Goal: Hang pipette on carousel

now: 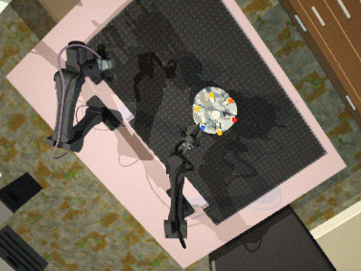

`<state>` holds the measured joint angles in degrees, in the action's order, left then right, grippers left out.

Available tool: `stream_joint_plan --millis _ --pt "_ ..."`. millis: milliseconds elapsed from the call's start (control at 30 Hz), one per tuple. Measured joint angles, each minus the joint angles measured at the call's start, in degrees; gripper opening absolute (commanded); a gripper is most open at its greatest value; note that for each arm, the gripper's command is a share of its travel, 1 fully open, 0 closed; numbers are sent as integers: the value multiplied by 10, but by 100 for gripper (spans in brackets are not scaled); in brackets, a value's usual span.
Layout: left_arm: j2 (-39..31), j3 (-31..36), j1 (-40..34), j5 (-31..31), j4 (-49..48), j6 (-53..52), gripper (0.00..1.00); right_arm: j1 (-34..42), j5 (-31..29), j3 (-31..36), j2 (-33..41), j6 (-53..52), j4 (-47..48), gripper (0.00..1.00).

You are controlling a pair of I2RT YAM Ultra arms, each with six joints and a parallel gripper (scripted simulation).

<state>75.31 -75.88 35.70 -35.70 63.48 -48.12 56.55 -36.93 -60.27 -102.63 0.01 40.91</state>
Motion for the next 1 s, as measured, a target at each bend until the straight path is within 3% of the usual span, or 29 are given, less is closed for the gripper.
stream_joint_plan --millis 867,1000 --pt "0 0 0 0 0 0 100 0 0 0 0 0 0 12" --pt "0 0 0 0 0 0 100 12 -47 -24 -20 0 -6 12"
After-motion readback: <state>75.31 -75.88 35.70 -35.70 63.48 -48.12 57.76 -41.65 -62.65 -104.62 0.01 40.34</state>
